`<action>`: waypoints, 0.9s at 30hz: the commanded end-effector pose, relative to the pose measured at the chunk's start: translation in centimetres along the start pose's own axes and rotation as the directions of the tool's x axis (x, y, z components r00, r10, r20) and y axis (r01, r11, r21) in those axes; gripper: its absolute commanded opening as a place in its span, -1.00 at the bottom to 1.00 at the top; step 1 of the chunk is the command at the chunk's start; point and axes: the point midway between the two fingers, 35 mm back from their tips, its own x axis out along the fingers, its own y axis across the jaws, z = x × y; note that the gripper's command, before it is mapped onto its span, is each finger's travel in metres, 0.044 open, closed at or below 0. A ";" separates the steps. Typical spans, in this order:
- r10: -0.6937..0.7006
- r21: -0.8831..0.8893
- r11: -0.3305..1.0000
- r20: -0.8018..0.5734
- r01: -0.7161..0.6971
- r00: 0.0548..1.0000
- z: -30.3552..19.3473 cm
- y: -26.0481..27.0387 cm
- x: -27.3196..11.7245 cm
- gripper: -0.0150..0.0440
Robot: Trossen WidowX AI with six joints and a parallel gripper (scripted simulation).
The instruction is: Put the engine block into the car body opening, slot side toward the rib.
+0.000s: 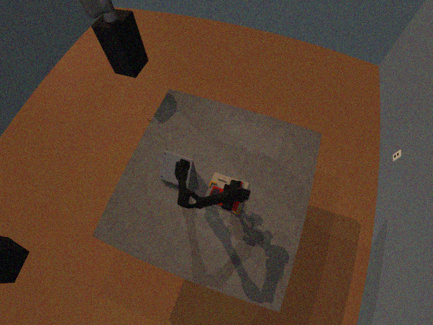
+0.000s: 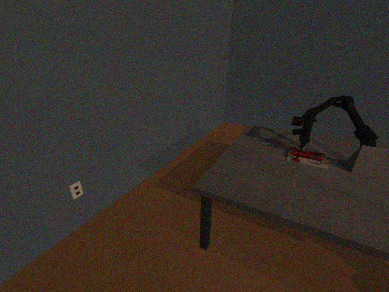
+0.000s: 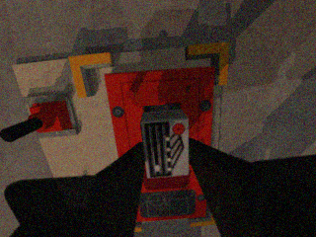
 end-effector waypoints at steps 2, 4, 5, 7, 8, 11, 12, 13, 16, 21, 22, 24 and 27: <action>-0.003 -0.008 1.000 -0.002 0.003 1.000 -0.1 0.0 0.2 0.05; -0.003 0.001 1.000 -0.002 0.003 1.000 -0.1 0.0 0.2 0.05; -0.003 0.005 1.000 -0.002 0.003 1.000 -0.1 0.0 0.3 0.05; -0.003 0.013 1.000 -0.002 0.003 1.000 -0.1 0.0 0.3 0.05; -0.003 0.016 1.000 -0.002 0.003 1.000 -0.1 0.0 0.3 0.05; -0.003 0.020 1.000 -0.002 0.003 1.000 -0.1 0.0 0.4 0.05; -0.003 0.020 1.000 -0.002 0.003 1.000 -0.1 0.0 0.4 0.05; -0.003 0.020 1.000 -0.002 0.003 1.000 -0.1 0.0 0.5 0.05; -0.003 0.017 1.000 -0.002 0.004 1.000 -0.1 0.0 0.5 0.05; -0.004 0.008 1.000 -0.002 0.004 1.000 -0.1 0.0 0.6 0.05; -0.004 0.006 1.000 -0.002 0.004 1.000 -0.1 0.0 0.7 0.05; -0.004 0.005 1.000 -0.002 0.004 1.000 -0.1 0.0 0.7 0.05; -0.004 0.005 1.000 -0.002 0.004 1.000 -0.1 0.0 0.8 0.05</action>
